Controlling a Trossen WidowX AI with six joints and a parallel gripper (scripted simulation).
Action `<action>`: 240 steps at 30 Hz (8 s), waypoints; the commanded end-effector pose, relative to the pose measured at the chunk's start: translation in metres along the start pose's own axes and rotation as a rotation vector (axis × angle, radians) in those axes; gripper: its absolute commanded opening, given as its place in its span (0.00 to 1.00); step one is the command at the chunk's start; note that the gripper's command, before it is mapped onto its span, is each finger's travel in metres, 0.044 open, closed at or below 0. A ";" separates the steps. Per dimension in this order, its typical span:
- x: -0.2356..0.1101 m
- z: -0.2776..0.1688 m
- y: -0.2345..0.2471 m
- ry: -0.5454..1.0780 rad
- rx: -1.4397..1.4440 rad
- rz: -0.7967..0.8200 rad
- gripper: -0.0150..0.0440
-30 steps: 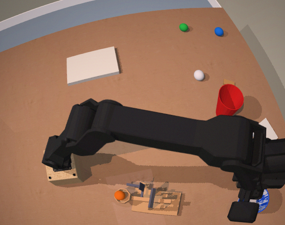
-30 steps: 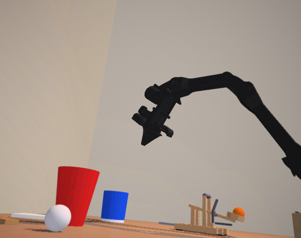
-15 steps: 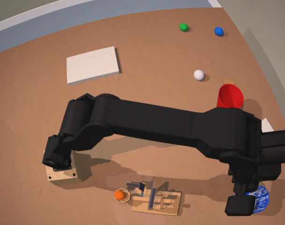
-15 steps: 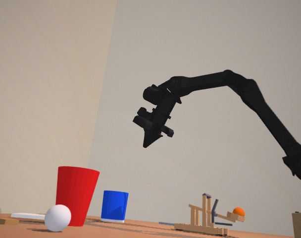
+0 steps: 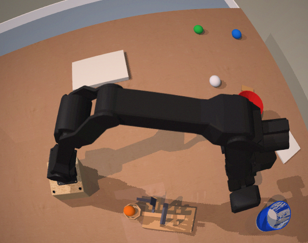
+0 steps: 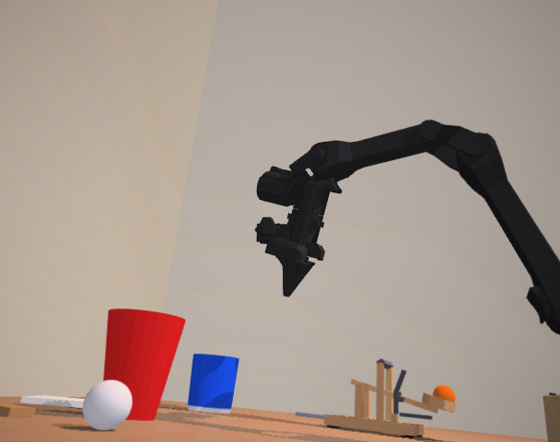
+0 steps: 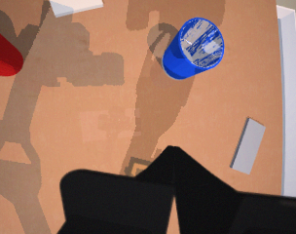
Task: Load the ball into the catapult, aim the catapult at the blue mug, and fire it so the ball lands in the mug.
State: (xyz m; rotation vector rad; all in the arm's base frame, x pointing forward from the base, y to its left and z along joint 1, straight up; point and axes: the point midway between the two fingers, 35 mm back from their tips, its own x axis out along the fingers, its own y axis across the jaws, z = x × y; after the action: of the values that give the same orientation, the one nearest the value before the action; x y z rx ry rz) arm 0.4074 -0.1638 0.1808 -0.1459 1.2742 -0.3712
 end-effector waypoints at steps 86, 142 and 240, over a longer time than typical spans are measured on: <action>0.052 -0.249 0.092 0.671 -1.416 -0.079 0.25; 0.004 -0.220 0.127 0.651 -1.398 -0.079 0.34; -0.027 0.061 -0.089 -0.280 0.485 0.051 1.00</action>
State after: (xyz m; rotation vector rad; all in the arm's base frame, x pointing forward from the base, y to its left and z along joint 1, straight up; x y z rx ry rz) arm 0.4420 -0.2431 0.2503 0.2394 0.8817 -0.5835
